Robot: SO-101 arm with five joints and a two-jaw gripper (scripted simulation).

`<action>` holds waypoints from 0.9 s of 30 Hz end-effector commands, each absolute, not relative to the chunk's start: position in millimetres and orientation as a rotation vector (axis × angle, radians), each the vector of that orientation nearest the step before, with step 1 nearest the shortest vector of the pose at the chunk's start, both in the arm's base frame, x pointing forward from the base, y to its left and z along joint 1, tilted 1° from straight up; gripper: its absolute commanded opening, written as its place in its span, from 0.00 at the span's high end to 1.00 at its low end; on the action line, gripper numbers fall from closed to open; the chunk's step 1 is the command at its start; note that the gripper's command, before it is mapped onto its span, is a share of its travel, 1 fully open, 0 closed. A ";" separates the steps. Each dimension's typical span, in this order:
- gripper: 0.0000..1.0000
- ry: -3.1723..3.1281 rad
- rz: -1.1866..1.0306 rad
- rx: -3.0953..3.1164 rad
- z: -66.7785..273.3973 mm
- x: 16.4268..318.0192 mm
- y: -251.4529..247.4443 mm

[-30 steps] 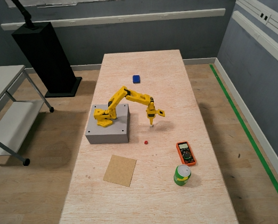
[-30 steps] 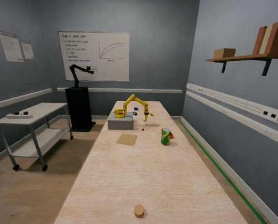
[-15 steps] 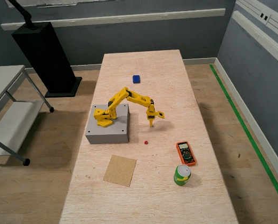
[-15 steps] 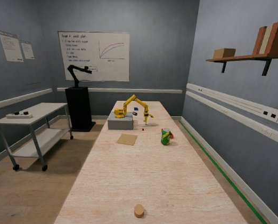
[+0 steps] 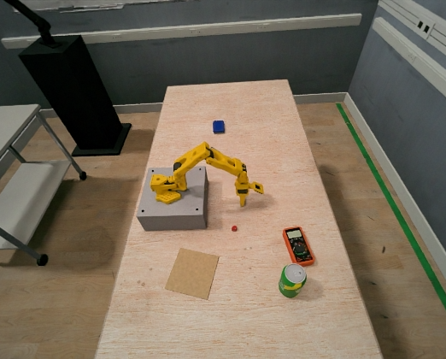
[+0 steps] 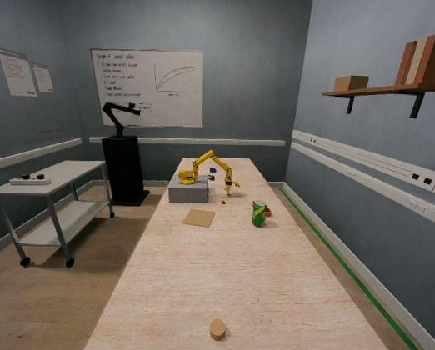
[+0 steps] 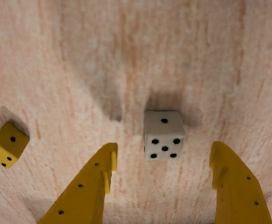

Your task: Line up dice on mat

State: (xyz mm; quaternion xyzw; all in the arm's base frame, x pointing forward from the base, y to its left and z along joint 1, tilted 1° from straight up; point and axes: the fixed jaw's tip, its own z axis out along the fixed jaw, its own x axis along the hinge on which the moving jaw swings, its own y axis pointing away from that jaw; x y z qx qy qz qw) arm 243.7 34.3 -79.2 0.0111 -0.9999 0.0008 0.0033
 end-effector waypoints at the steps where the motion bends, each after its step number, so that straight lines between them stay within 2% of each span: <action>1: 0.75 -3.137 0.001 0.005 -85.9 244.4 32.6; 27: 0.78 -3.136 0.001 0.005 -89.4 244.1 30.6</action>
